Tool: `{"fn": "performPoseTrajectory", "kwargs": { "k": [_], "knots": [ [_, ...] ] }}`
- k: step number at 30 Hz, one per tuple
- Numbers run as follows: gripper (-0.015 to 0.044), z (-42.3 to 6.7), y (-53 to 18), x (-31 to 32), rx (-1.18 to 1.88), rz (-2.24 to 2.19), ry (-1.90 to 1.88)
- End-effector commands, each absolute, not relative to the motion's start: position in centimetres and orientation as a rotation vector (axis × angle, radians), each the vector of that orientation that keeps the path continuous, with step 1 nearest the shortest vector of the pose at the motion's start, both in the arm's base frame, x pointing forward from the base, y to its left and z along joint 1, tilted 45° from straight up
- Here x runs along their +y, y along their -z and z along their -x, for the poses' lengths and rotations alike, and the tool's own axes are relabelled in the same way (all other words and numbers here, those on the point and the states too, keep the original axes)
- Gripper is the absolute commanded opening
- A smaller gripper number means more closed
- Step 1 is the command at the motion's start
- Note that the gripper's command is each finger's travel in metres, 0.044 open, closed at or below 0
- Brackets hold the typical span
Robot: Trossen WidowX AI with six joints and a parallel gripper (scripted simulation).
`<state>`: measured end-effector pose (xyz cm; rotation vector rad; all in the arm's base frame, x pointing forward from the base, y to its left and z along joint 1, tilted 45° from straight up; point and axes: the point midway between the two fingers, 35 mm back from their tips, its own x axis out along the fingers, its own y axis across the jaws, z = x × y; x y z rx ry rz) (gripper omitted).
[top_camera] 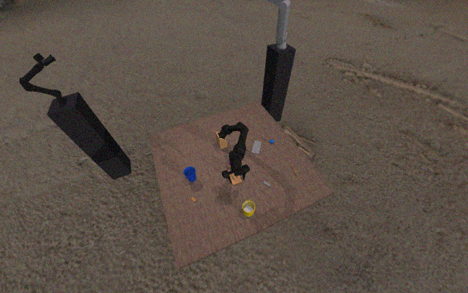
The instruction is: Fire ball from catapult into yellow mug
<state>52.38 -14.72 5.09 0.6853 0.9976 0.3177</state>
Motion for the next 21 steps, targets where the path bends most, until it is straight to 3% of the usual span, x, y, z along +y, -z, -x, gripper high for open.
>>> {"fn": "performPoseTrajectory", "kwargs": {
  "k": [1, 6, 21],
  "knots": [
    [0.0440, -55.9, -7.2, -15.7, 0.858, -0.709, -0.337],
    [0.0440, -58.6, -9.7, -16.5, 0.727, -0.717, -0.370],
    [0.0440, -58.9, -9.8, -16.5, 0.719, -0.714, -0.373]
  ]
}}
